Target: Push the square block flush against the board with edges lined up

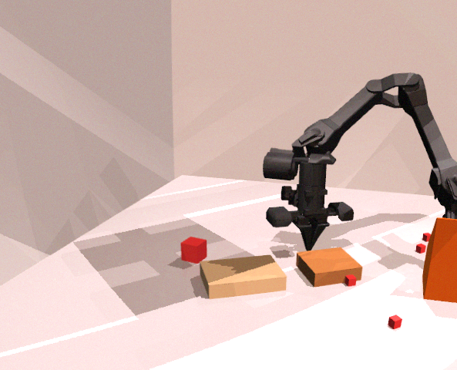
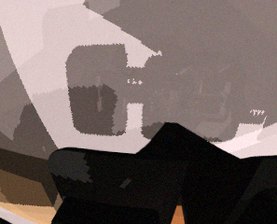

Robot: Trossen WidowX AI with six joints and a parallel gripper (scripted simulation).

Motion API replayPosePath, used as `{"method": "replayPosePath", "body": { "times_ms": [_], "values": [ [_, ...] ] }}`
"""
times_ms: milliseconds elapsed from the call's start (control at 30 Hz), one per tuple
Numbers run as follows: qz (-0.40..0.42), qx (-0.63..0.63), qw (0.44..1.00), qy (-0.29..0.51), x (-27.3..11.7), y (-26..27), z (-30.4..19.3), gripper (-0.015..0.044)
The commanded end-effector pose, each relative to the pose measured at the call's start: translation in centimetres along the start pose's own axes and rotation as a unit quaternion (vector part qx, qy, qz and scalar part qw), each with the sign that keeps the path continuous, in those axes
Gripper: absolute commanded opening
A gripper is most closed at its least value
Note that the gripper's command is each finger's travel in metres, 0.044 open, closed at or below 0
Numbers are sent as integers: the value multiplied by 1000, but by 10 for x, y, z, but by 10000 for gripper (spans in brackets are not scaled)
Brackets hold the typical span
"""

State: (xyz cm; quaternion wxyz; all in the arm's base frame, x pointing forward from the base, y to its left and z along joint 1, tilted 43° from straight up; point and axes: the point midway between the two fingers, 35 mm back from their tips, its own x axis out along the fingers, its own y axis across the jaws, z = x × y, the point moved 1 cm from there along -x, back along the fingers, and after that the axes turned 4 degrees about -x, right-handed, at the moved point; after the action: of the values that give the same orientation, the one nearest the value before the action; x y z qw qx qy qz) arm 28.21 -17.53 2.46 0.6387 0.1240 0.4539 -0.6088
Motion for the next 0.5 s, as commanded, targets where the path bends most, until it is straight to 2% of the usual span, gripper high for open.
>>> {"method": "replayPosePath", "body": {
  "times_ms": [0, 67, 200, 467],
  "values": [
    [0, -1, 1000, 0, 0, -1, 7, 0],
    [0, 0, 1000, 0, -3, 0, 3, 0],
    [0, -1, 1000, 1, -52, 0, 3, 0],
    [6, -2, 1000, -4, -54, 9, 6, 0]
  ]
}}
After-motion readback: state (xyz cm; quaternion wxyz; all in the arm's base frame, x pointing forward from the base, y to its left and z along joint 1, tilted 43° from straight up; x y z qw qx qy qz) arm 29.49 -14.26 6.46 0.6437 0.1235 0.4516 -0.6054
